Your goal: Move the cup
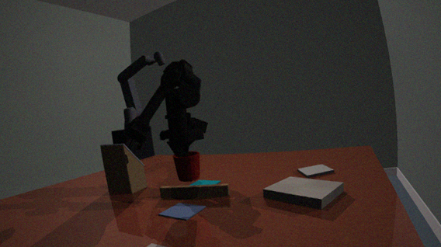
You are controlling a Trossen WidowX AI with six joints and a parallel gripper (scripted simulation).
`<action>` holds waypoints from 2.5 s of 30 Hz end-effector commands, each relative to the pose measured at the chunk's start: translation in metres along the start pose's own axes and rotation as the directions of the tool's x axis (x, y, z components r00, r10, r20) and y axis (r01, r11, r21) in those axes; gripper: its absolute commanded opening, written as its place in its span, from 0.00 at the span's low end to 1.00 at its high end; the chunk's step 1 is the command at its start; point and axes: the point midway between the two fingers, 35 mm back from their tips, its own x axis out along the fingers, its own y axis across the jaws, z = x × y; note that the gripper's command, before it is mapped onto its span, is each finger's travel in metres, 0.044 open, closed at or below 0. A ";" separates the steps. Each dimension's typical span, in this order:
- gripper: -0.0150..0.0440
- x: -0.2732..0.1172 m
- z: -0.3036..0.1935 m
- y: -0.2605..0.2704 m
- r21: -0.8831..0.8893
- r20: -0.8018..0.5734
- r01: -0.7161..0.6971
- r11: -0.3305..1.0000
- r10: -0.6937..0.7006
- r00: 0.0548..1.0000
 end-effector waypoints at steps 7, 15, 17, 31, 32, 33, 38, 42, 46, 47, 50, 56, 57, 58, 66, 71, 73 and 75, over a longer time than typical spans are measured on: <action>0.25 0.000 0.014 0.016 0.007 0.006 -0.005 1.000 0.005 1.000; 0.25 -0.001 0.025 0.027 0.007 0.006 -0.006 1.000 0.006 1.000; 0.25 -0.001 0.027 0.030 0.007 0.006 -0.006 1.000 0.006 1.000; 0.25 -0.001 0.046 0.050 0.008 0.007 -0.007 1.000 0.007 1.000; 0.25 -0.001 0.047 0.052 0.008 0.007 -0.007 1.000 0.007 1.000; 0.25 -0.001 0.048 0.053 0.008 0.007 -0.007 1.000 0.007 1.000; 0.25 -0.002 0.055 0.060 0.008 0.007 -0.007 1.000 0.007 1.000; 0.25 -0.002 0.060 0.066 0.008 0.007 -0.007 1.000 0.007 1.000; 0.25 -0.002 0.065 0.072 0.008 0.007 -0.008 1.000 0.008 1.000; 0.25 -0.002 0.067 0.074 0.008 0.007 -0.008 1.000 0.008 1.000; 0.25 -0.002 0.070 0.078 0.008 0.008 -0.008 1.000 0.008 1.000; 0.25 -0.002 0.078 0.088 0.008 0.008 -0.008 1.000 0.008 1.000; 0.25 -0.002 0.079 0.089 0.008 0.008 -0.008 1.000 0.008 1.000; 0.25 -0.001 0.080 0.091 0.008 0.008 -0.008 1.000 0.008 1.000; 0.25 -0.001 0.089 0.103 0.008 0.009 -0.009 1.000 0.009 1.000; 0.25 0.000 0.091 0.107 0.008 0.009 -0.009 1.000 0.009 1.000; 0.25 0.002 0.091 0.107 0.008 0.009 -0.009 1.000 0.009 1.000; 0.25 0.005 0.091 0.106 0.008 0.009 -0.009 1.000 0.009 1.000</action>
